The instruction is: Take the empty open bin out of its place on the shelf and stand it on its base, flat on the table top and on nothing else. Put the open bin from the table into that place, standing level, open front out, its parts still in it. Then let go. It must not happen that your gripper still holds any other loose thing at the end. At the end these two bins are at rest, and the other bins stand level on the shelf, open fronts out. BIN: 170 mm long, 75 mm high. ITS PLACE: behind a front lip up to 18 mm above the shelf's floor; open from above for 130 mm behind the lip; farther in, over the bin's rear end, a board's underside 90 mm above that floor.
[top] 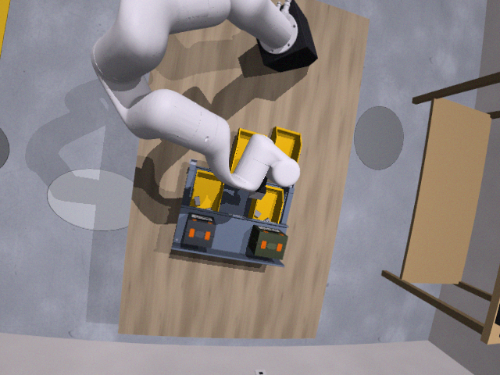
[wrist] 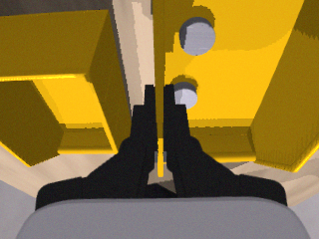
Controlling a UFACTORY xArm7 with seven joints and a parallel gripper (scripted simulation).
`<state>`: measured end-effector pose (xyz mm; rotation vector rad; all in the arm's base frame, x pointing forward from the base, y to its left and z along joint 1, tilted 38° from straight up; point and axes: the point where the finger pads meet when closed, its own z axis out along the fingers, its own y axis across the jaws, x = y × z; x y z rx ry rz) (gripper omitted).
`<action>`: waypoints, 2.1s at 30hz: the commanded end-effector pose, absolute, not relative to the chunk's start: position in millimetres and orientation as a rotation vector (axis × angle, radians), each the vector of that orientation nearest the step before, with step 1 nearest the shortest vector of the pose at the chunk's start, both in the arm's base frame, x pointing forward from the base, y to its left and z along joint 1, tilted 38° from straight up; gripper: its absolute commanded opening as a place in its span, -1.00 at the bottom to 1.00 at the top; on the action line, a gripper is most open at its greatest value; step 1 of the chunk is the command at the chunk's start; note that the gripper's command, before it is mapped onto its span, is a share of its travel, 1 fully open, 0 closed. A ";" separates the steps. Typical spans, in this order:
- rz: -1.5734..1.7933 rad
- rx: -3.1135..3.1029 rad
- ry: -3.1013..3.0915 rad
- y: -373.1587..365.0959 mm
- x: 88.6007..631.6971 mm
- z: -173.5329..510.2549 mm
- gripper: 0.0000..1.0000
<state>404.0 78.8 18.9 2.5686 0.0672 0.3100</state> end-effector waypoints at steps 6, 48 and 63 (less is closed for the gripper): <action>0.314 2.570 0.070 82.1 412.9 22.5 -1.00; 0.314 2.570 0.070 89.5 454.2 35.7 -1.00; 0.314 2.570 0.070 91.5 465.2 39.2 -1.00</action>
